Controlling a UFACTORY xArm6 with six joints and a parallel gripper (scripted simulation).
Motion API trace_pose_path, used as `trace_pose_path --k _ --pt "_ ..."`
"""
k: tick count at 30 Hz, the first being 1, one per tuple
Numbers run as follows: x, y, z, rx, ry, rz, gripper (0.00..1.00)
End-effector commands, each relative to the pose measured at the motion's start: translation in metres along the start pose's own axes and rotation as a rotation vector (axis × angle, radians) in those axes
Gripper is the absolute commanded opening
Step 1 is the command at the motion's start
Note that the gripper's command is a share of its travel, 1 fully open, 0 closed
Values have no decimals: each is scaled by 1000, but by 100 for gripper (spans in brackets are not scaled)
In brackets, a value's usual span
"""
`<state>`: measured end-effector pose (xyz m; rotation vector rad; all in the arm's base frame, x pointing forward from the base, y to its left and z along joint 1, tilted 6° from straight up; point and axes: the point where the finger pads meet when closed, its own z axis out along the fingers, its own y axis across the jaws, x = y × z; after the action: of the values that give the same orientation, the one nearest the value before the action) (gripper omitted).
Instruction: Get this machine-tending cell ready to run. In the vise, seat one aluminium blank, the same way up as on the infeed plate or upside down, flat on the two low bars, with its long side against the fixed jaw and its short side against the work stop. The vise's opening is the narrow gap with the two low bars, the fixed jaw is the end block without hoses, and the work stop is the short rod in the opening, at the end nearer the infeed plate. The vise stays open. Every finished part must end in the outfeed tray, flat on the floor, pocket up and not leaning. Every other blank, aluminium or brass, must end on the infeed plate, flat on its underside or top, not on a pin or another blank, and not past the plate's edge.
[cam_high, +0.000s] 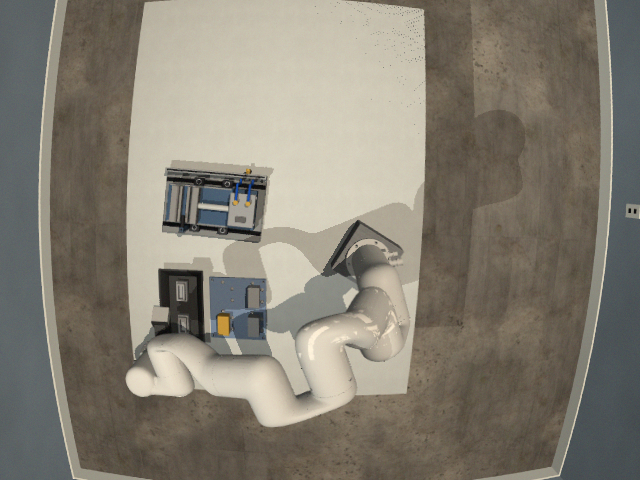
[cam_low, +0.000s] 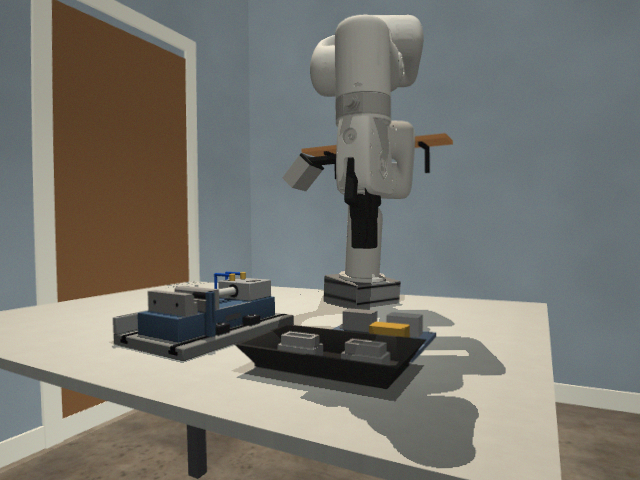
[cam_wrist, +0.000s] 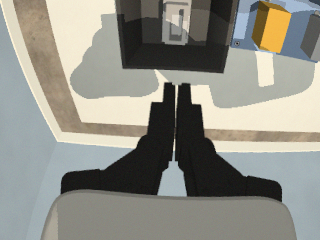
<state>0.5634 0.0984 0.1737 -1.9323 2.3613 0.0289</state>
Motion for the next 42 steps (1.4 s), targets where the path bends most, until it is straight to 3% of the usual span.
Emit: trace_pose_path --k 1,4,6,8,10,18,23,25,26,34,37,38,42 --pt "-1 -1 -2 5 -2 0 0" --pt "-2 6 -4 5 -2 0 0" --pt "-5 27 -9 5 -2 0 0" --pt "-5 27 -9 5 -2 0 0" --pt "-8 55 -13 5 -1 0 0" --pt "-9 107 -16 5 -1 0 0" --pt "-6 141 -15 5 -1 0 0" --pt "-6 141 -15 5 -1 0 0" --pt "-3 162 -12 5 -1 0 0" --pt "6 212 -3 5 -2 0 0" --pt "8 219 -1 5 -2 0 0" --pt "8 219 -1 5 -2 0 69" --pt "8 219 -1 5 -2 0 69"
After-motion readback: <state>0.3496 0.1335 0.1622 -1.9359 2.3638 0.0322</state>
